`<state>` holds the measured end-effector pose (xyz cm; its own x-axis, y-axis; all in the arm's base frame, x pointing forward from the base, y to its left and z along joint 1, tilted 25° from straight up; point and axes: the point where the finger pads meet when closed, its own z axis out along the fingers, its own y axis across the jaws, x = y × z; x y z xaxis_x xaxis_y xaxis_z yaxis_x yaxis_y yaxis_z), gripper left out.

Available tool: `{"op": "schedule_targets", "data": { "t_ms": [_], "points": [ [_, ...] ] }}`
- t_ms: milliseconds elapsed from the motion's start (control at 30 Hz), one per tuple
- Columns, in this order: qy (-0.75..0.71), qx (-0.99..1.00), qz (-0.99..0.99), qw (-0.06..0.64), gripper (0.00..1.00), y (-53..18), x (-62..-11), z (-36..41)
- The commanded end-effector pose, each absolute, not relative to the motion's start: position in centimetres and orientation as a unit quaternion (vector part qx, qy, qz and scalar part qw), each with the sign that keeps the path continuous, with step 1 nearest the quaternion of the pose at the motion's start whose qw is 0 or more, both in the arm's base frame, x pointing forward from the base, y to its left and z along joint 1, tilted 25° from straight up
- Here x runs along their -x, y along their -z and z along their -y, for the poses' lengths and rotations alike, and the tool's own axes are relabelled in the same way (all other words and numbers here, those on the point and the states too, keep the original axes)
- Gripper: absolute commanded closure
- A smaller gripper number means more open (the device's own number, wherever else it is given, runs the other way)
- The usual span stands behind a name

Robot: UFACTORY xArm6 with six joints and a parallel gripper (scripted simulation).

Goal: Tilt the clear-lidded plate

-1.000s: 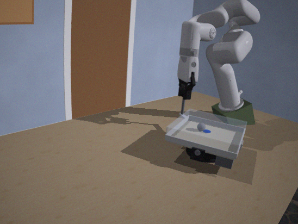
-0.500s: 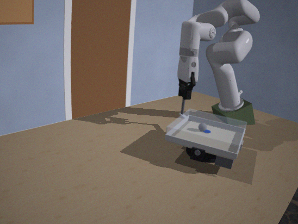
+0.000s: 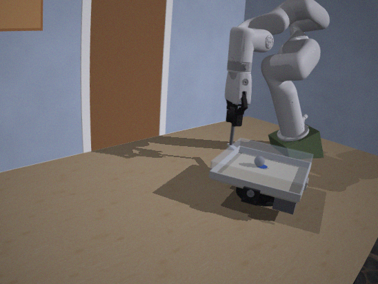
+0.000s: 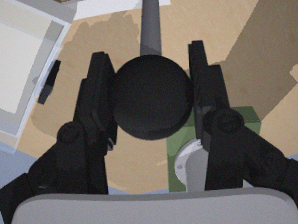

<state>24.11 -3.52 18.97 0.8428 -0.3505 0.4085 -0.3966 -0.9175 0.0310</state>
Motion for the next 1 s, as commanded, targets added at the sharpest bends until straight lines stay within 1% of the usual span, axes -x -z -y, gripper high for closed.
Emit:
{"op": "schedule_targets", "data": {
  "t_ms": [0, 967],
  "points": [
    [-0.206, -0.957, 0.195, 0.056, 1.0, -19.09, -24.05, 3.41],
    [-0.206, -0.957, 0.195, 0.056, 1.0, -19.5, -24.18, 3.29]
  ]
}}
